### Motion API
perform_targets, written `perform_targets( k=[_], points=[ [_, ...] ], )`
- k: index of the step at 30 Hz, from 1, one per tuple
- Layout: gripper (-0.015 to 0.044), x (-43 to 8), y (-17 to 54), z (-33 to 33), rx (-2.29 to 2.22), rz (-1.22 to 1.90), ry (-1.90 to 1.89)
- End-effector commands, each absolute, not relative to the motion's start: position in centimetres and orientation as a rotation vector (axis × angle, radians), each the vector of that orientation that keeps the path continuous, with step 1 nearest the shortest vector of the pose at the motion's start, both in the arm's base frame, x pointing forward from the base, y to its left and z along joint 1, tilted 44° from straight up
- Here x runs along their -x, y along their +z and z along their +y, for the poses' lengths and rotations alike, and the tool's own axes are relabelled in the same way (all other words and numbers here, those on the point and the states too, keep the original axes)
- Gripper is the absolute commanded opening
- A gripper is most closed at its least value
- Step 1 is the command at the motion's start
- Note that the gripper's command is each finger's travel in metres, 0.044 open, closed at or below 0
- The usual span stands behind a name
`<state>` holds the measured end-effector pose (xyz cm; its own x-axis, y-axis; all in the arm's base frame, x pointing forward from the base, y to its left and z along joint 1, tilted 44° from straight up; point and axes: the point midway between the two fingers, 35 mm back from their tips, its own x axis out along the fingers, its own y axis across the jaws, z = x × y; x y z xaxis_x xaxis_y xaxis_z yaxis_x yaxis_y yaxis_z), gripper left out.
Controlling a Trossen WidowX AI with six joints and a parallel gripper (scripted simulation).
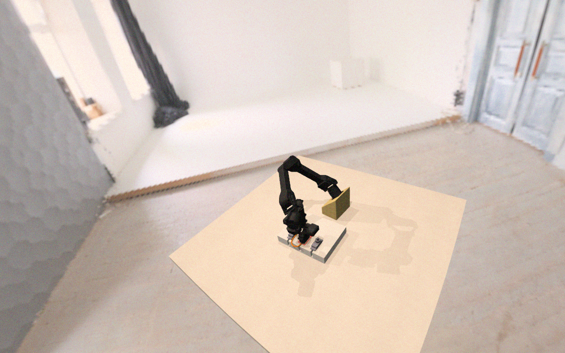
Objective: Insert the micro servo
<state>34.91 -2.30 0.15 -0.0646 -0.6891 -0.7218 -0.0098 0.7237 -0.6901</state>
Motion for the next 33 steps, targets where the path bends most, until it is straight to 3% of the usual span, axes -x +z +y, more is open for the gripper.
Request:
perform_targets(
  k=[1,33],
  points=[
    [0.0,-34.8,-0.1,-2.6,0.596,1.553,-0.612],
    [0.0,-34.6,-2.0,-4.5,0.597,1.552,-0.613]
  ],
)
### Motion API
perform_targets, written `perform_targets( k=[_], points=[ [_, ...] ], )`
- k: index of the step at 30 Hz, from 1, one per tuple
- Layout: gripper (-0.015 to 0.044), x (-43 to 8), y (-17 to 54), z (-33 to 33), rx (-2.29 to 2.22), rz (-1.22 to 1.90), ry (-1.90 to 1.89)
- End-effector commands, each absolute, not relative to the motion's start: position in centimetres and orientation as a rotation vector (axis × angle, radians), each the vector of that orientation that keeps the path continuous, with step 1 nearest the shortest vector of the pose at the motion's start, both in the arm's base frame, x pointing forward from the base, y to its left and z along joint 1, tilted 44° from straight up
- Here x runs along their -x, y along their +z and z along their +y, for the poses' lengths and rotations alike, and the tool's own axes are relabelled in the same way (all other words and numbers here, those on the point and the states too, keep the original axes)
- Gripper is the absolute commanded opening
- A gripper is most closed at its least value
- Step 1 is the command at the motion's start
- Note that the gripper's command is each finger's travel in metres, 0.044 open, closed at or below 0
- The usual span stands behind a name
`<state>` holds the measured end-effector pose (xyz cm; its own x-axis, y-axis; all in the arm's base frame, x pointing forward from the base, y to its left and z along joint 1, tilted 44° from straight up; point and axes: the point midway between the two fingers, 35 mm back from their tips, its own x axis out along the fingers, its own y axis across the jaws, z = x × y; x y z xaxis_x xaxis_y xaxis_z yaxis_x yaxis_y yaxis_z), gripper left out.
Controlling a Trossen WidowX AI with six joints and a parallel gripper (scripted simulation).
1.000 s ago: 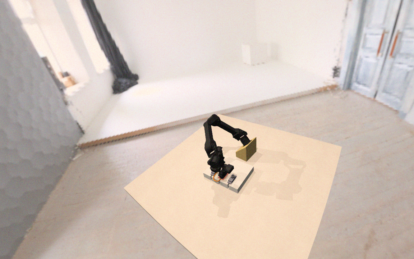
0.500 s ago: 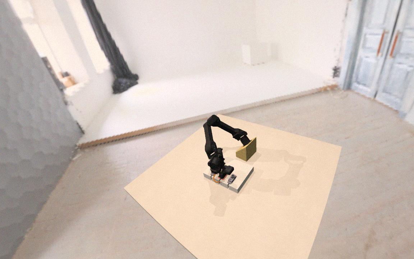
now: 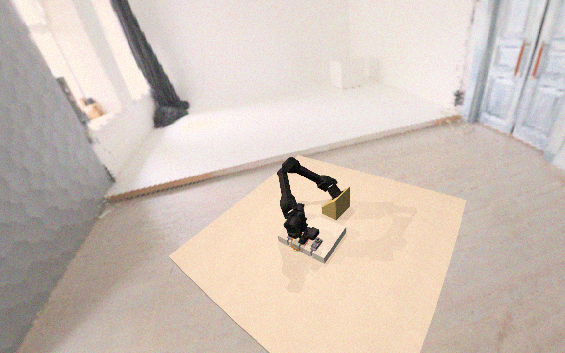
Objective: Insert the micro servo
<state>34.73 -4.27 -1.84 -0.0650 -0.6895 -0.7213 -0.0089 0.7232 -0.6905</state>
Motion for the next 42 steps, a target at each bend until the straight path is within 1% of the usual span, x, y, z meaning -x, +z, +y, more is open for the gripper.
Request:
perform_targets(
  k=[1,6,13,19,24,28,33,34,42],
  points=[
    [0.0,-34.6,-2.1,-4.5,0.597,1.552,-0.613],
    [0.0,-34.6,-2.4,-4.8,0.597,1.552,-0.613],
    [0.0184,-34.7,-2.3,-4.7,0.597,1.552,-0.613],
    [0.0187,-34.6,0.0,-2.5,0.596,1.553,-0.611],
    [0.0187,-34.3,0.2,-2.2,0.596,1.553,-0.611],
    [0.0293,-32.3,1.3,-0.9,0.602,1.555,-0.602],
    [0.0424,-25.5,4.8,2.3,0.596,1.559,-0.605],
    [0.044,-24.6,5.2,2.5,0.597,1.559,-0.607],
    [0.044,-24.4,5.4,2.7,0.597,1.559,-0.608]
  ],
)
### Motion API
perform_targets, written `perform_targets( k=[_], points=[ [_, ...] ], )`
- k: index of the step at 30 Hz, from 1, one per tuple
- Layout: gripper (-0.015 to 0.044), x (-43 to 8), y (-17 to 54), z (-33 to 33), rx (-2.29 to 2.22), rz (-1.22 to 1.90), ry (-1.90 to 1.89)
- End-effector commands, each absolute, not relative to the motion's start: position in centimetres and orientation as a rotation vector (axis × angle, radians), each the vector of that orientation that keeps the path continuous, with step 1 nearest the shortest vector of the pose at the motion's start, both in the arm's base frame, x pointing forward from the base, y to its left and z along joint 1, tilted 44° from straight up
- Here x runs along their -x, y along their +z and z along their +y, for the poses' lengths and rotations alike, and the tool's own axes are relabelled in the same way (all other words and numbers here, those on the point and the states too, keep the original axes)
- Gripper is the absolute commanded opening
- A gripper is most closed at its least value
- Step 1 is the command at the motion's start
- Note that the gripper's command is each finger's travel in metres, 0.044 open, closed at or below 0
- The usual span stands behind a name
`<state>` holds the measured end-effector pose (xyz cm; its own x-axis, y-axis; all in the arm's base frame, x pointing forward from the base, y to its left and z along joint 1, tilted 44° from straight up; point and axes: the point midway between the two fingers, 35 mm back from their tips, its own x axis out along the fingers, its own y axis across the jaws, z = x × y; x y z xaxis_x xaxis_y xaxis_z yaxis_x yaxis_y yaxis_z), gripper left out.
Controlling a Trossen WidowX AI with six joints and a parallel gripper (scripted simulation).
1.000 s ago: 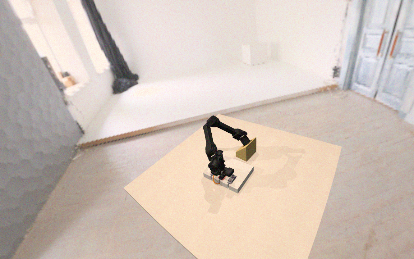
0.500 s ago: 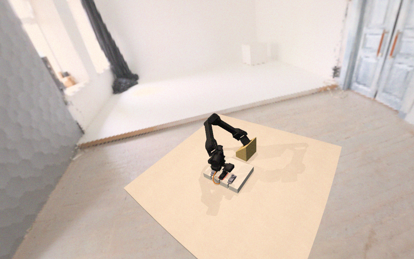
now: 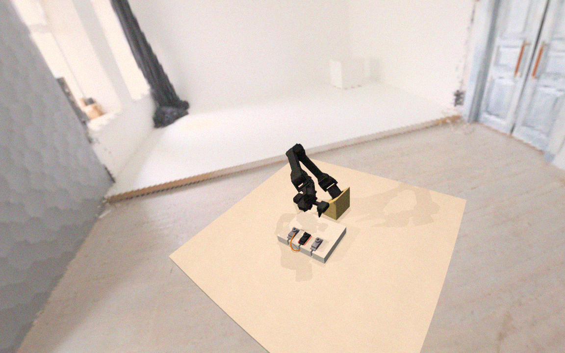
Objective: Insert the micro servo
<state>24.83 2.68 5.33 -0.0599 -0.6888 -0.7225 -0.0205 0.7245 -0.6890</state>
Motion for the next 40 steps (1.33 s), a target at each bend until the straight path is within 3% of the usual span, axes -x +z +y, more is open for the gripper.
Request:
perform_targets(
  k=[1,8,40],
  points=[
    [0.044,-24.4,5.7,3.0,0.597,1.558,-0.607],
    [0.044,-24.7,8.8,5.8,0.598,1.55,-0.602],
    [0.044,-24.7,8.8,5.8,0.598,1.55,-0.602]
  ],
)
